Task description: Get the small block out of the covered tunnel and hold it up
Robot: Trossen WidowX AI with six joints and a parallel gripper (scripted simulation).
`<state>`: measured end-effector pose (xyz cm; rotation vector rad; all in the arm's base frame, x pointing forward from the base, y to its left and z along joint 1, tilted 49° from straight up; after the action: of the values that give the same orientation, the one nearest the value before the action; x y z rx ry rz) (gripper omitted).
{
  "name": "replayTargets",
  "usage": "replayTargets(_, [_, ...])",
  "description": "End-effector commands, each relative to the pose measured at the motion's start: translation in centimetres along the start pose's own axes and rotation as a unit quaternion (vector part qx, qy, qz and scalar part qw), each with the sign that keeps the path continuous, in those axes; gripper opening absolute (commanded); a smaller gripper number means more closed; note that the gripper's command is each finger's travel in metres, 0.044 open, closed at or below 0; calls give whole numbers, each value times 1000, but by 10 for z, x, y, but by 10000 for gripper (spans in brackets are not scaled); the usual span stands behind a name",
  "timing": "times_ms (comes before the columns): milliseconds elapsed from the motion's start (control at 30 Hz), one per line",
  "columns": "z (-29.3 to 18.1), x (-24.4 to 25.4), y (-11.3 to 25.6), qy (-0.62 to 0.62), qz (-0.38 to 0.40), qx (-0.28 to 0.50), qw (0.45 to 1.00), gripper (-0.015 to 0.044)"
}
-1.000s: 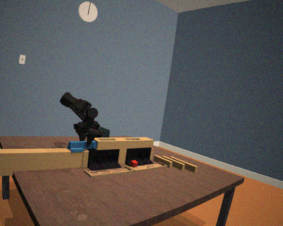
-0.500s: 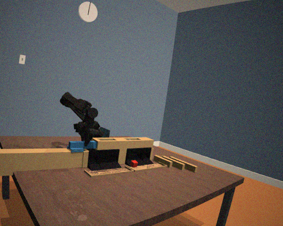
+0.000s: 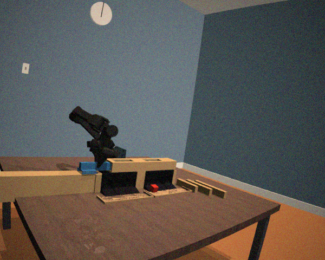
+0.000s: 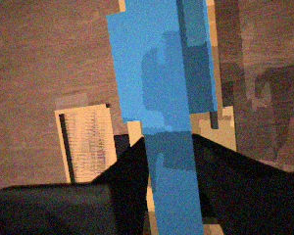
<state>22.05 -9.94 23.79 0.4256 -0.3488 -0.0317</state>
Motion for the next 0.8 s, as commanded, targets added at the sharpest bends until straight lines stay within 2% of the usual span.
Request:
replayTargets(0, [-36,-6,6,34,5,54,998,0])
replayTargets(233, [-57,-13,11,35,6,52,998,0])
replayTargets(267, [-13,-2,3,-19,-1,-21,1000,26])
replayTargets(533, [-10,-1,7,-14,1,-13,1000,236])
replayTargets(767, [6,4,35,26,7,38,999,420])
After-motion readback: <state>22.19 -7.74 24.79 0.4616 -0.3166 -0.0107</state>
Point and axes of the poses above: the point midway between the two fingers, 35 mm back from their tips, its own y axis back along the fingers, its own x axis across the jaws, z = x × y, the point moved 7 cm from there along y, back along the fingers, and after that the axes turned 8 degrees about -y, right-handed, at the moved point
